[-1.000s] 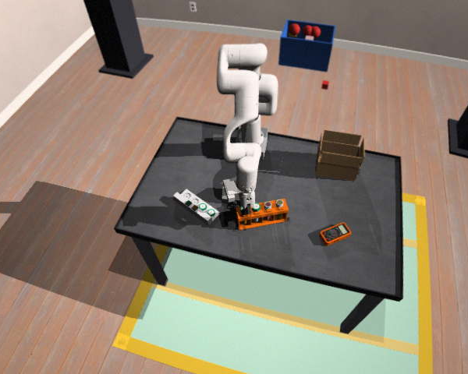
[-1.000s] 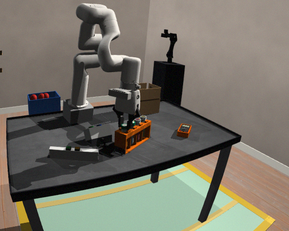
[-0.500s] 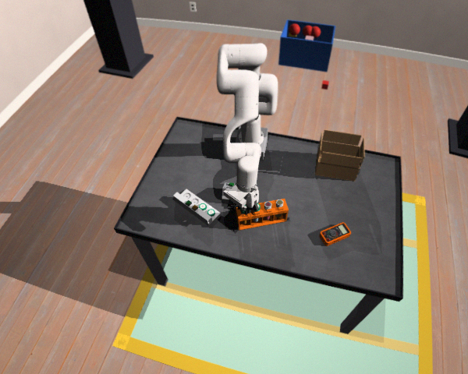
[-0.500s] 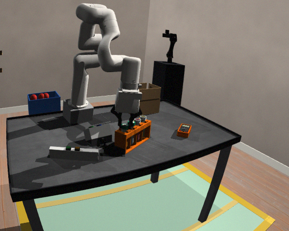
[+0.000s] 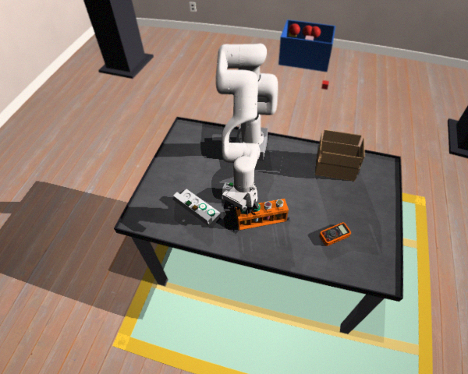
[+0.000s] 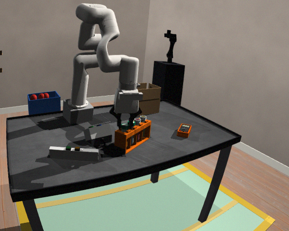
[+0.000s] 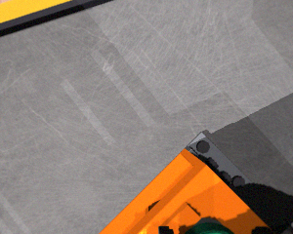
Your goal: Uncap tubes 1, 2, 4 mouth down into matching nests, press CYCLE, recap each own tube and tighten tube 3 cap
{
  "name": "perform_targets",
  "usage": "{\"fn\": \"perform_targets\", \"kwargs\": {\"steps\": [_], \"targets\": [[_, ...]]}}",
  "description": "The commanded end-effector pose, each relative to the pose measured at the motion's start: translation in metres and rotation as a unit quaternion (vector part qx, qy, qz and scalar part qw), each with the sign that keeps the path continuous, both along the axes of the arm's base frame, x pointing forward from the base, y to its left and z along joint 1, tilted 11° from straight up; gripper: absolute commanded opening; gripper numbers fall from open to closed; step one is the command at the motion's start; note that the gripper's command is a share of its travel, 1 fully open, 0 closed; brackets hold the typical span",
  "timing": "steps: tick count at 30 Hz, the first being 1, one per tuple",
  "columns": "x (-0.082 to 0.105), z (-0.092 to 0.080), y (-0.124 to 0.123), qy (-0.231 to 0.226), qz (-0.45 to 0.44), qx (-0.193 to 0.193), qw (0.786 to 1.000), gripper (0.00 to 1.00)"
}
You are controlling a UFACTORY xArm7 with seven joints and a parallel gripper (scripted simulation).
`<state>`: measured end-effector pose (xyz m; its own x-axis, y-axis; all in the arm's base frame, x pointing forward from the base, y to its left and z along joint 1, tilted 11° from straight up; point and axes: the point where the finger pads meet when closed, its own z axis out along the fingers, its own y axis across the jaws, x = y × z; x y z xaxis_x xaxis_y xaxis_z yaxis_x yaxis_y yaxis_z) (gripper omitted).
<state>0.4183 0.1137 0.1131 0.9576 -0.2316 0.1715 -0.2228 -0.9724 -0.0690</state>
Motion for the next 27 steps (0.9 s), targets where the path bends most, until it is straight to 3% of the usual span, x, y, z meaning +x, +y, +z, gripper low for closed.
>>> {"fn": "perform_targets", "kwargs": {"steps": [1, 6, 9, 13, 21, 23, 25, 27], "targets": [[0.0004, 0.0012, 0.0013, -0.001, 0.002, 0.001, 1.0, 0.46], [0.0004, 0.0012, 0.0012, 0.0, -0.039, 0.008, 0.999, 0.46], [0.0004, 0.0012, 0.0012, 0.004, -0.161, 0.031, 0.986, 0.46], [0.0004, 0.0012, 0.0012, 0.006, -0.242, 0.047, 0.969, 0.46], [0.0004, 0.0012, 0.0012, 0.012, -0.411, 0.079, 0.908, 0.46], [0.0004, 0.0012, 0.0012, 0.012, -0.411, 0.079, 0.908, 0.46], [0.0004, 0.0012, 0.0012, 0.014, -0.485, 0.093, 0.87, 0.46], [0.0004, 0.0012, 0.0012, 0.015, -0.516, 0.099, 0.85, 0.46]]}}
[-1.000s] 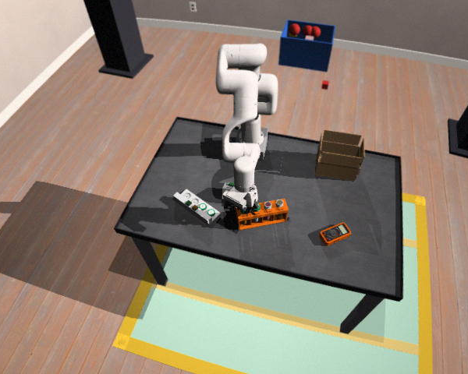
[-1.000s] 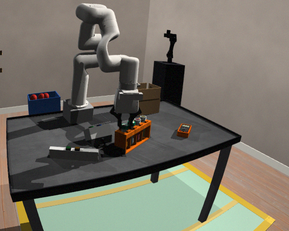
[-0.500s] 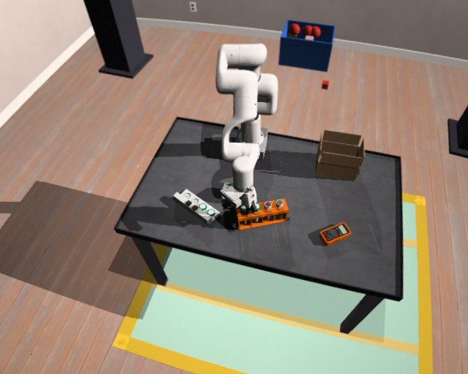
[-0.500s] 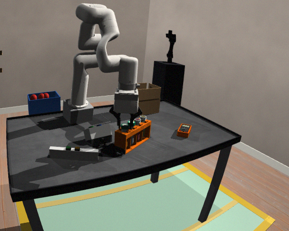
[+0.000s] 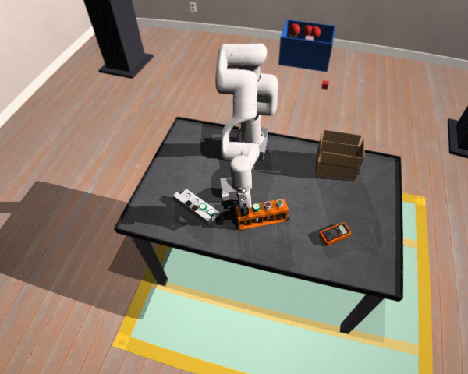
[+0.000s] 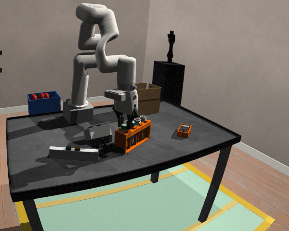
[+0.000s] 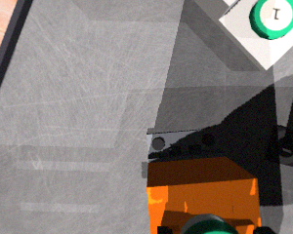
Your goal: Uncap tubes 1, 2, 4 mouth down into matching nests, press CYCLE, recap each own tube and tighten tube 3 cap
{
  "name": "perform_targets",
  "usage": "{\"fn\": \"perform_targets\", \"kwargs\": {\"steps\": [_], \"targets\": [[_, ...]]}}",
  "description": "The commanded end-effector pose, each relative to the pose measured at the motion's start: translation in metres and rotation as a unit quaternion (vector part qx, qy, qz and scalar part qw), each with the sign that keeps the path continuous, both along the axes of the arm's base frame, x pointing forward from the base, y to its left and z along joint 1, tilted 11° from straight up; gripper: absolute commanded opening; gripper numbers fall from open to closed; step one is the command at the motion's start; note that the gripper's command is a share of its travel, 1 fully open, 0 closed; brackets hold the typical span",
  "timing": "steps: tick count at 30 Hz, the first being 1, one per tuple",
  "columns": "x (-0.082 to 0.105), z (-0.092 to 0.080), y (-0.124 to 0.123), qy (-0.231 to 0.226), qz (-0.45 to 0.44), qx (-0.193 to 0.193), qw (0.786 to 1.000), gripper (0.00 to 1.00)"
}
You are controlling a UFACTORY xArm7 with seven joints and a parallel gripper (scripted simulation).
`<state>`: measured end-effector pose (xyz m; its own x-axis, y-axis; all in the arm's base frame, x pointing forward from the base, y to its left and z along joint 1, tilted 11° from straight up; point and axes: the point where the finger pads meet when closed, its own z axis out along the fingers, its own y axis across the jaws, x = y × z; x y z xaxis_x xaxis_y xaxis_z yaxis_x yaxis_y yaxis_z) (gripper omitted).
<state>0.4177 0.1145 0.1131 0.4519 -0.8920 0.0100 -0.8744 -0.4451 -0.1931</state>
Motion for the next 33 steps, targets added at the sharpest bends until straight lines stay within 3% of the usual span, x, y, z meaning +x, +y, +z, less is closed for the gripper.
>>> {"fn": "perform_targets", "kwargs": {"steps": [1, 11, 19, 20, 33], "targets": [[0.001, 0.0013, 0.0003, 0.004, -0.139, 0.003, 0.99, 0.46], [0.001, 0.0013, 0.0004, 0.015, -0.338, 0.039, 0.94, 0.46], [0.001, 0.0013, 0.0004, 0.015, -0.338, 0.039, 0.94, 0.46], [0.001, 0.0013, 0.0004, 0.015, -0.338, 0.039, 0.94, 0.0], [0.001, 0.0013, 0.0004, 0.015, -0.338, 0.039, 0.94, 0.0]]}}
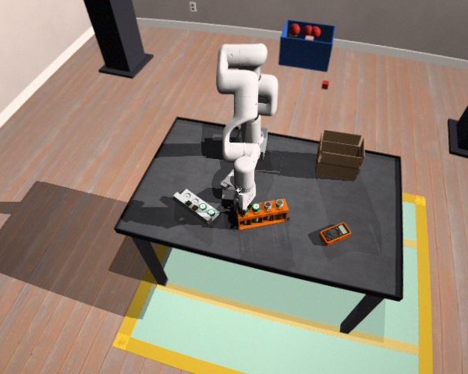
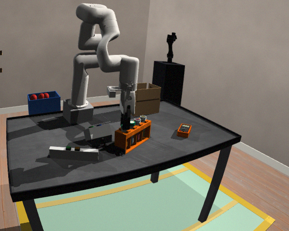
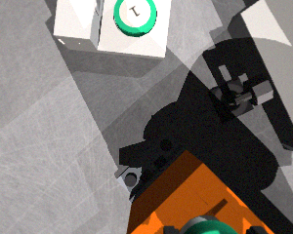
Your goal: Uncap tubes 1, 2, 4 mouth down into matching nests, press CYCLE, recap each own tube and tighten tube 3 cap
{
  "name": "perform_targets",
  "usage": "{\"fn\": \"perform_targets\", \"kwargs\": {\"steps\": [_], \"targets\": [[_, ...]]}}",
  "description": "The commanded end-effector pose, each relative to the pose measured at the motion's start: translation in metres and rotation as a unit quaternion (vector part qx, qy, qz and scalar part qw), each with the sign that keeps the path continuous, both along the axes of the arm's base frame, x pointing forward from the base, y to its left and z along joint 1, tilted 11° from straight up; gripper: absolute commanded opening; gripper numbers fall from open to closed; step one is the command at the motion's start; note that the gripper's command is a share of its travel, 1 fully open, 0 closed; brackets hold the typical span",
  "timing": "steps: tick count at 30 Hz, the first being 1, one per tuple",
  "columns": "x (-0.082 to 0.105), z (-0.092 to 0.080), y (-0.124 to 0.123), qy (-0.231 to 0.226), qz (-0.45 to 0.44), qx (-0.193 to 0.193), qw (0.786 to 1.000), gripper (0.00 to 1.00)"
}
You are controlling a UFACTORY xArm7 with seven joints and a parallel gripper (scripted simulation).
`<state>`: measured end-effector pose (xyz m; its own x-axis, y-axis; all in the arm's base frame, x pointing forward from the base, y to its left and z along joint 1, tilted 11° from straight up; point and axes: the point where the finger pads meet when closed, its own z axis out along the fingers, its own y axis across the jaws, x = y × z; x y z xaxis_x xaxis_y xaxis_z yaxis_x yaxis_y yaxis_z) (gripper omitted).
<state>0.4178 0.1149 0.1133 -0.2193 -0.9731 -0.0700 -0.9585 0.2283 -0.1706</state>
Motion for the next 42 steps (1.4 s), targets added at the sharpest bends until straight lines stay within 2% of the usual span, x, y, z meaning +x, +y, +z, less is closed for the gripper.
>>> {"fn": "perform_targets", "kwargs": {"steps": [1, 6, 12, 14, 22, 29, 31, 32, 37, 42], "targets": [[0.0009, 0.001, 0.0, -0.001, 0.0, 0.0, 1.0, 0.0], [0.0009, 0.0012, 0.0, -0.005, 0.122, -0.023, 0.992, 0.0], [0.0009, 0.0013, 0.0001, -0.009, 0.265, -0.049, 0.963, 0.0], [0.0009, 0.0013, 0.0001, -0.009, 0.265, -0.049, 0.963, 0.0], [0.0008, 0.0015, 0.0001, -0.015, 0.445, -0.084, 0.891, 0.0], [0.0008, 0.0017, 0.0001, -0.019, 0.577, -0.109, 0.809, 0.0], [0.0008, 0.0017, 0.0001, -0.019, 0.577, -0.109, 0.809, 0.0], [0.0008, 0.0017, 0.0001, -0.019, 0.605, -0.113, 0.788, 0.0], [0.0007, 0.0019, 0.0001, -0.022, 0.694, -0.13, 0.708, 0.0], [0.0008, 0.0019, 0.0, -0.022, 0.695, -0.129, 0.707, 0.0]]}}
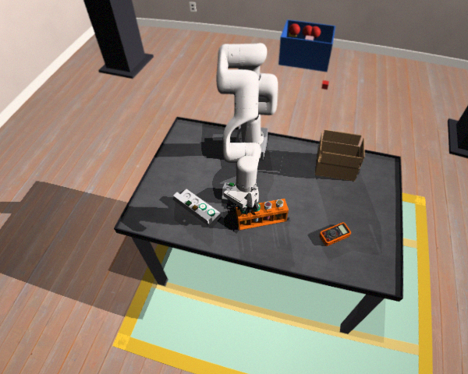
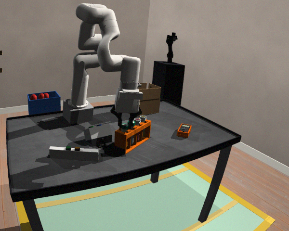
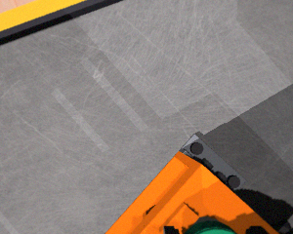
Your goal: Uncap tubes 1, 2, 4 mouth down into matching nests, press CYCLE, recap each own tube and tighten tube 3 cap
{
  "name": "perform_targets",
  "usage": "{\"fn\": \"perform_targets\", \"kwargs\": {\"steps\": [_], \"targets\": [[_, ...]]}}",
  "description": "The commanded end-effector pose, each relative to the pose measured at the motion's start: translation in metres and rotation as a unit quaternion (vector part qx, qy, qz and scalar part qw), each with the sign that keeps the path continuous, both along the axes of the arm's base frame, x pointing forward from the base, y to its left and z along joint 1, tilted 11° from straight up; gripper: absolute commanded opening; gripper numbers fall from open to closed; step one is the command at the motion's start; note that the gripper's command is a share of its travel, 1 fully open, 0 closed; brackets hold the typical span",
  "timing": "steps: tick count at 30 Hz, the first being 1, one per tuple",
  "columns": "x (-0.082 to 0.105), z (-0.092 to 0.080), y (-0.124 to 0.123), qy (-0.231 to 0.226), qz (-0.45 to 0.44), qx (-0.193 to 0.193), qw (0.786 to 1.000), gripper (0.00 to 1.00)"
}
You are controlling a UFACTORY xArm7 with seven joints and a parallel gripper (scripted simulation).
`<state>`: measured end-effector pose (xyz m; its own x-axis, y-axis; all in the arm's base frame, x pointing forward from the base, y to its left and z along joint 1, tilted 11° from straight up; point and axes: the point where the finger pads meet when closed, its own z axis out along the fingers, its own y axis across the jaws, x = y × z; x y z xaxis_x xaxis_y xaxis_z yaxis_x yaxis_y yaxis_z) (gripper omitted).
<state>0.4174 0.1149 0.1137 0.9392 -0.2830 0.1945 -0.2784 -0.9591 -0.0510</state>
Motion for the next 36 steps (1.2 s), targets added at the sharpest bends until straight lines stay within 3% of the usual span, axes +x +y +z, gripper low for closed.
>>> {"fn": "perform_targets", "kwargs": {"steps": [1, 3, 4, 16, 20, 23, 25, 30, 36], "targets": [[0.0012, 0.0014, 0.0001, 0.008, 0.031, 0.012, 0.999, 0.0], [0.0012, 0.0015, 0.0001, 0.008, 0.031, 0.012, 0.999, 0.0], [0.0012, 0.0015, 0.0001, 0.008, 0.031, 0.012, 0.999, 0.46], [0.0012, 0.0015, 0.0, 0.008, 0.031, 0.012, 0.999, 0.46], [0.0012, 0.0014, 0.0, 0.01, -0.121, 0.042, 0.992, 0.46], [0.0012, 0.0014, 0.0, 0.01, -0.137, 0.045, 0.989, 0.46], [0.0012, 0.0014, 0.0, 0.011, -0.22, 0.062, 0.973, 0.46], [0.0012, 0.0014, 0.0, 0.012, -0.32, 0.082, 0.944, 0.46], [0.0012, 0.0013, 0.0, 0.013, -0.442, 0.105, 0.891, 0.46]]}}
